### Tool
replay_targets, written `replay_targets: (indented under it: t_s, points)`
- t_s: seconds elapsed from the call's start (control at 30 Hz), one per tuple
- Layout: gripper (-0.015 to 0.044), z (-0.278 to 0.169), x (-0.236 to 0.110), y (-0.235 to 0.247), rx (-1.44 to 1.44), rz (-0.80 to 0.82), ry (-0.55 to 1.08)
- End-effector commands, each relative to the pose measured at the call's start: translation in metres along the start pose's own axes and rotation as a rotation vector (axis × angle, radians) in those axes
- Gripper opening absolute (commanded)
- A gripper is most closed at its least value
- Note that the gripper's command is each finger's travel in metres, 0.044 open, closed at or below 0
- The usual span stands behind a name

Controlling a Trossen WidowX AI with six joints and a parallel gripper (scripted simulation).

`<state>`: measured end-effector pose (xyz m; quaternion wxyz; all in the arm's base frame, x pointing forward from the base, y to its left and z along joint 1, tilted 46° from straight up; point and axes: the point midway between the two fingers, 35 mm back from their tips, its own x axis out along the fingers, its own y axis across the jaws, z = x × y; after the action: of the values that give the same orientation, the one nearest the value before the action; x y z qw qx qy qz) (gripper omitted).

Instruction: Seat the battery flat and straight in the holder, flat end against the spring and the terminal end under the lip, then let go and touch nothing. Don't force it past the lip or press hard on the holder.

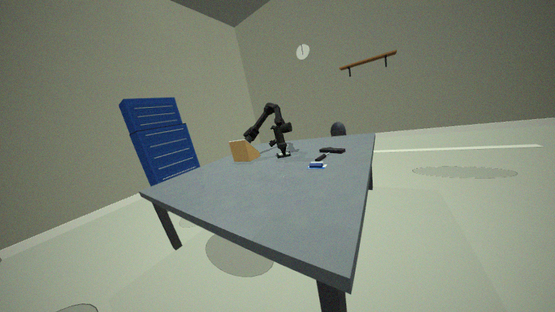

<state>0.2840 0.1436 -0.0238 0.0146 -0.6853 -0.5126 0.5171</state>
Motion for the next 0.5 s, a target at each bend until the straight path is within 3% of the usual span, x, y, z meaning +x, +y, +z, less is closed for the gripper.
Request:
replay_targets:
  t_s: [0.0,0.47]
  points:
    - [0.0067,-0.0024,0.0016,-0.0023,-0.014,-0.004,0.026]
    - [0.0067,0.0017,0.0015,-0.0027,-0.015,0.000,0.074]
